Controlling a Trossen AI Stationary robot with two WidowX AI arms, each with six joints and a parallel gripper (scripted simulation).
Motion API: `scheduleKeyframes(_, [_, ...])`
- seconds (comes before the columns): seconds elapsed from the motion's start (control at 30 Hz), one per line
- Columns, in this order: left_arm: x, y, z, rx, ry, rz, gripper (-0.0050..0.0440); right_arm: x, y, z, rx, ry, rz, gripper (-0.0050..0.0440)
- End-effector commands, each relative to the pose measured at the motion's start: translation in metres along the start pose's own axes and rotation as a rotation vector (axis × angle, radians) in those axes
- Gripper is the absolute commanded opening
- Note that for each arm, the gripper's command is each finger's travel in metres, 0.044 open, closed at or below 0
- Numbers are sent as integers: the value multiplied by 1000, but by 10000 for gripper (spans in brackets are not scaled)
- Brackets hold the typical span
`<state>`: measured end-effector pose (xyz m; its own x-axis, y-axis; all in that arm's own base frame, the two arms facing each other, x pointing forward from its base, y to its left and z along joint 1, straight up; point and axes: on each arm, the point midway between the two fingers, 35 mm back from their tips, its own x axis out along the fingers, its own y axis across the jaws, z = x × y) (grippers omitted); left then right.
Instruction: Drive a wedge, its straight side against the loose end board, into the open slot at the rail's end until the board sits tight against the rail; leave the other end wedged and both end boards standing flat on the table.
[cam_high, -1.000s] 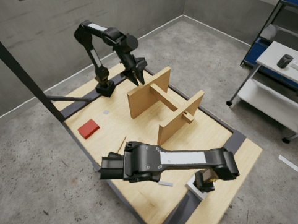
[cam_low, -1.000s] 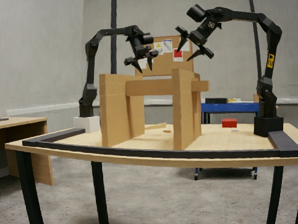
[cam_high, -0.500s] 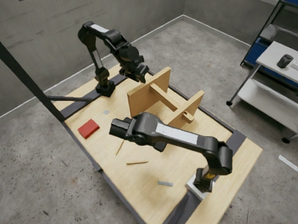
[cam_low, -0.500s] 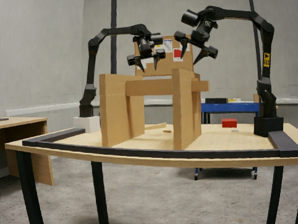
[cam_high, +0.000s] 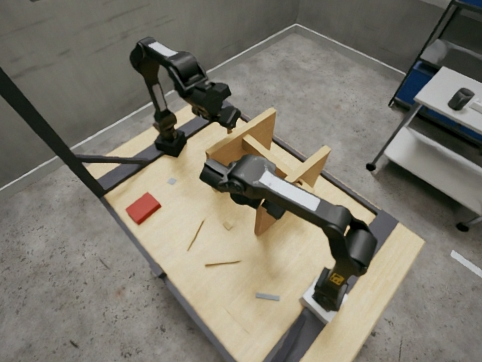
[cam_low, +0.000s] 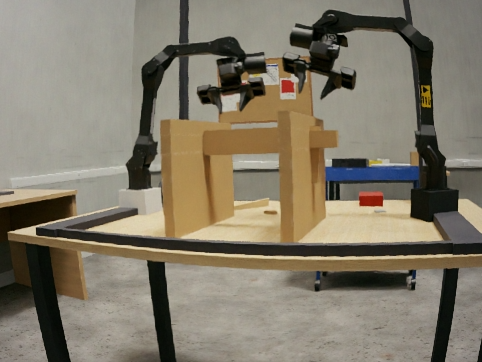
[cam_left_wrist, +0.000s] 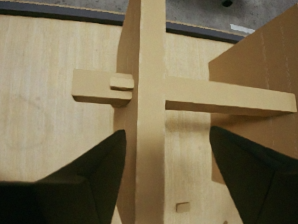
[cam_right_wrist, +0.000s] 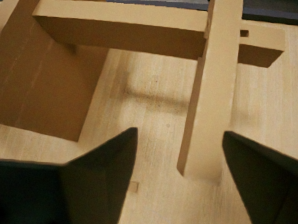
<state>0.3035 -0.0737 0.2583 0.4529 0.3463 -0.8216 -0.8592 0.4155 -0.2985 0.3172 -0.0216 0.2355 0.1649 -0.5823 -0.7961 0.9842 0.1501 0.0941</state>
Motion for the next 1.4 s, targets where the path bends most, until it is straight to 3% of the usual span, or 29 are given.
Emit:
scheduleKeyframes(0.0, [-8, -1, 8, 22, -71, 16, 249, 17, -8, 24, 26, -57, -58, 249])
scheduleKeyframes(0.07, [-8, -1, 8, 22, -71, 16, 249, 17, -8, 24, 26, -57, -58, 249])
scheduleKeyframes(0.23, [-14, 0, 17, 83, -184, 55, 249, 39, -25, 57, 64, -132, -155, 249])
scheduleKeyframes(0.3, [17, -3, -1, 170, -211, 167, 249, 39, -25, 59, 68, -134, -155, 249])
scheduleKeyframes(0.47, [18, -10, -2, 199, -252, 176, 249, 48, -33, 73, 80, -166, -200, 249])
scheduleKeyframes(1.37, [33, -1, -11, 209, -255, 177, 249, 48, -33, 72, 85, -162, -199, 249])
